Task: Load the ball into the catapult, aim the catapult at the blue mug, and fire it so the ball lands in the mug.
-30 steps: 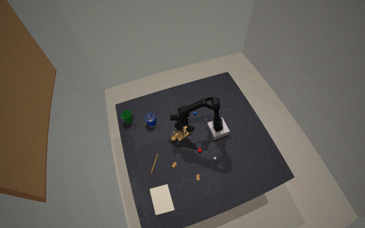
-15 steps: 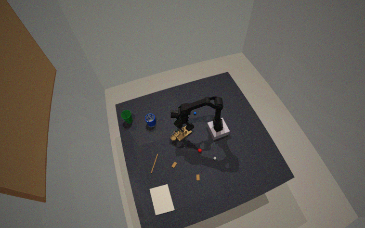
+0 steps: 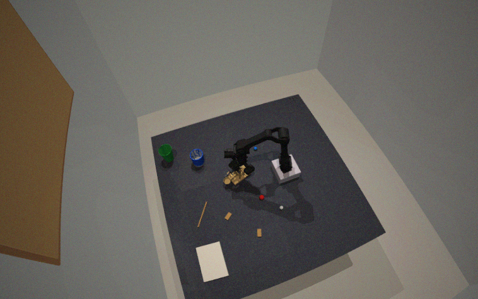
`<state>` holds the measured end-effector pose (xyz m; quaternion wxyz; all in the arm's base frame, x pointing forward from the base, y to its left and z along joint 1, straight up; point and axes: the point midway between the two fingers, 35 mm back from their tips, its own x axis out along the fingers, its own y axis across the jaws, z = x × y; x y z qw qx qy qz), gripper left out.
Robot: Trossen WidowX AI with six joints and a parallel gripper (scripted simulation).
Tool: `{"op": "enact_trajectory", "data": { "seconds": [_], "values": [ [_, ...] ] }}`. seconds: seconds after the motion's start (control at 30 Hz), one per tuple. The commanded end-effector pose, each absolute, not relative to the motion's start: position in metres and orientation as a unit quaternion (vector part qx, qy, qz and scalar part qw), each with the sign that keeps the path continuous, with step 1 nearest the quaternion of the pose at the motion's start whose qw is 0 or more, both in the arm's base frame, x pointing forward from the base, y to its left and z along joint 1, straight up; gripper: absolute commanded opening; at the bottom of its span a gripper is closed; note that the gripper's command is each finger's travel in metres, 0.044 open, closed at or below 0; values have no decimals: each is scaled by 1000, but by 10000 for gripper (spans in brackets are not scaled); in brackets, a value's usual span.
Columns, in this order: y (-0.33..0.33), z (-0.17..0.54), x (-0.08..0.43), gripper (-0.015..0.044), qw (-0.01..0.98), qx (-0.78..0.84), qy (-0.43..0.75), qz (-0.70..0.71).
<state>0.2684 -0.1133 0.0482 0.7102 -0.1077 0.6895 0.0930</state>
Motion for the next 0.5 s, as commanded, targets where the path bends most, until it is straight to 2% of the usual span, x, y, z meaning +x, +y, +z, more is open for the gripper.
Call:
{"op": "enact_trajectory", "data": {
  "seconds": [0.0,0.47],
  "values": [
    [-113,40,267,440,707,-105,693,93],
    [-113,17,268,440,707,-105,693,93]
  ]
}}
